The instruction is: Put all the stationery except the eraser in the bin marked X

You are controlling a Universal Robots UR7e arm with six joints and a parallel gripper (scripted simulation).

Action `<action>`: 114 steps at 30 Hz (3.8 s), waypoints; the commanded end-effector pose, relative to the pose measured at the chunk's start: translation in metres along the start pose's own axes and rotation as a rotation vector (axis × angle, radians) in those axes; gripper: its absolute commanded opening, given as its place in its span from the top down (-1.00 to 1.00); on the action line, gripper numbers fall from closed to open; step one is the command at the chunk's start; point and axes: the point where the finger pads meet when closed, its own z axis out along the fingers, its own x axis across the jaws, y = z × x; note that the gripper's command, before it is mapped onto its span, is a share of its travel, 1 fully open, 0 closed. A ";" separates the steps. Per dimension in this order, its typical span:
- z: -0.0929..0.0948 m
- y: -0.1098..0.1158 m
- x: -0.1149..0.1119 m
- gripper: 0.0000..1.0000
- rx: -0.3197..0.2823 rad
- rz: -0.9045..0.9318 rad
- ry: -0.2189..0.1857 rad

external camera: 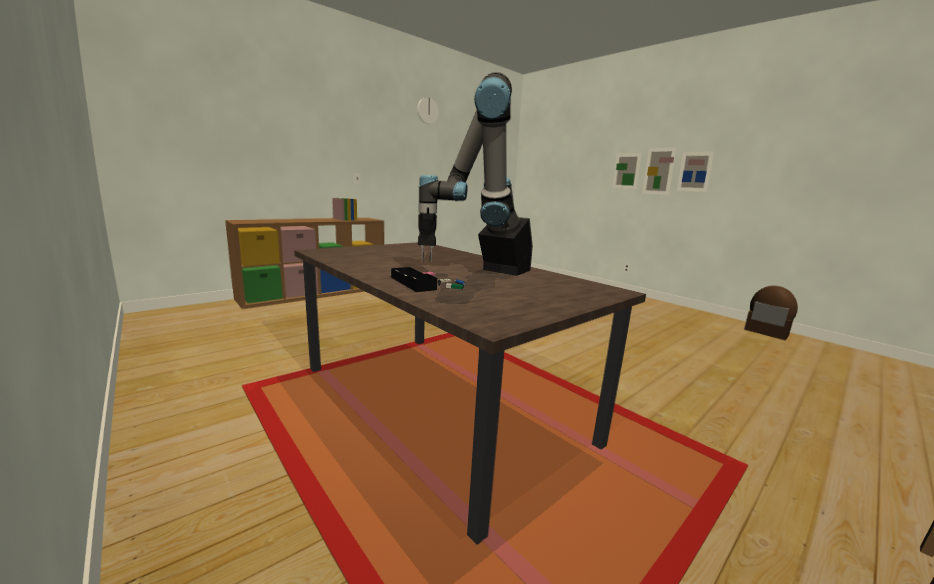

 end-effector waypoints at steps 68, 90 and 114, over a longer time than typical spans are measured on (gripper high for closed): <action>0.068 -0.005 -0.001 -0.24 0.012 -0.024 0.001; 0.071 -0.005 -0.001 0.36 0.012 -0.024 0.001; 0.071 -0.005 -0.001 0.36 0.012 -0.024 0.001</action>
